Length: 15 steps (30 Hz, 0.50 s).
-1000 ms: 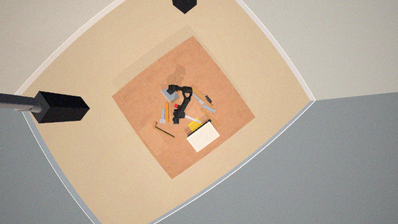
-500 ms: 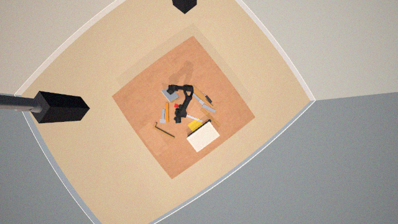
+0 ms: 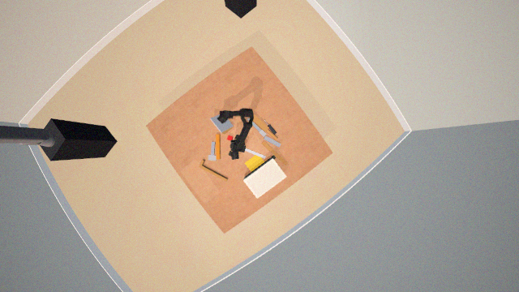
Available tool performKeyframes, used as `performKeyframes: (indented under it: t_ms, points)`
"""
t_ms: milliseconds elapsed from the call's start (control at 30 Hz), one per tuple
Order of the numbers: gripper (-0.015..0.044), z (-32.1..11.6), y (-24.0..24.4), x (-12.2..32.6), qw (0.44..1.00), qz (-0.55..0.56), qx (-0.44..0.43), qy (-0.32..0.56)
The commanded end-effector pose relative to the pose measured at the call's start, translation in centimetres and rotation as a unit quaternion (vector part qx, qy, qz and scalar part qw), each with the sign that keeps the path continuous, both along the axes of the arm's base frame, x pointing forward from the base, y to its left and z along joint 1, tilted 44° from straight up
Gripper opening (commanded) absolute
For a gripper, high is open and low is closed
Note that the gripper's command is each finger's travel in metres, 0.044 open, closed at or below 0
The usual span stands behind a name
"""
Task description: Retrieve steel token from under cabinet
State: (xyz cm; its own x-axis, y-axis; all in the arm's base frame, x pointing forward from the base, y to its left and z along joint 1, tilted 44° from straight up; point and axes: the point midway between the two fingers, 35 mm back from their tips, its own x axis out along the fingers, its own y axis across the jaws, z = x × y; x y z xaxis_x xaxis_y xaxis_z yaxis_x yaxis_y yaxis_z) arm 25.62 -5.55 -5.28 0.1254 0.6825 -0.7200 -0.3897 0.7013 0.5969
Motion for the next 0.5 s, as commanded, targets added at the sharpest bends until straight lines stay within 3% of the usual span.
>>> performKeyframes:
  t_ms: [0,467]
  points:
    - [0.0,0.5,0.2,0.1,1.0,-0.002,-0.001,-0.002]
    - [0.0,1.5,1.3,0.1,1.0,-0.002,0.0,-0.002]
